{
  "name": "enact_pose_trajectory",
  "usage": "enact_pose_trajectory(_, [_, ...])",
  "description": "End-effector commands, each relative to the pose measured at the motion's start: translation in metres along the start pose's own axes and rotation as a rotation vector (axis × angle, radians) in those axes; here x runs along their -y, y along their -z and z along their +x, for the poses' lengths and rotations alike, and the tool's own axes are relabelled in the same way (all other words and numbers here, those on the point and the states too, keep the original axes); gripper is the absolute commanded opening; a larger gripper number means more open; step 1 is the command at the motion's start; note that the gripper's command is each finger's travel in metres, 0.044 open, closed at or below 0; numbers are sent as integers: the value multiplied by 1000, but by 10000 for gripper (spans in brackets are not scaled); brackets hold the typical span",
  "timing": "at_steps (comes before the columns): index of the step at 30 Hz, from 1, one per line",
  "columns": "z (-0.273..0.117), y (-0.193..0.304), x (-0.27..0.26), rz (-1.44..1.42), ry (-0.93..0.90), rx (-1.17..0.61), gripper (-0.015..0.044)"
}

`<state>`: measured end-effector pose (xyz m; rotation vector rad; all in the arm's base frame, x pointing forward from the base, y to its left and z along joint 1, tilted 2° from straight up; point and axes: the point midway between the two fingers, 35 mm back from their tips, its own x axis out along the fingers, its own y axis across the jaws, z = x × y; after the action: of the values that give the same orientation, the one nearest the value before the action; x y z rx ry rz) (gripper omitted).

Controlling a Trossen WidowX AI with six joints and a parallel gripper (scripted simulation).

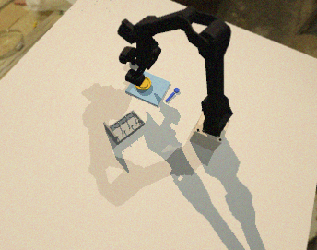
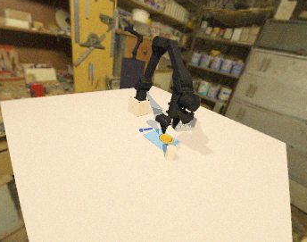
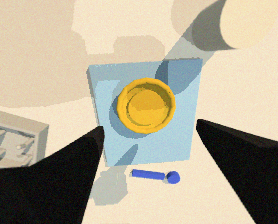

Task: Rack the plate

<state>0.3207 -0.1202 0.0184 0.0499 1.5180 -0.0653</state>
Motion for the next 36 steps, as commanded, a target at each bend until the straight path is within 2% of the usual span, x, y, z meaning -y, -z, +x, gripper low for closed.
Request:
enact_pose_trajectory(1, [5, -2, 0, -11, 4, 2, 400])
enact_pose_trajectory(36, [57, 0, 1, -11, 4, 2, 393])
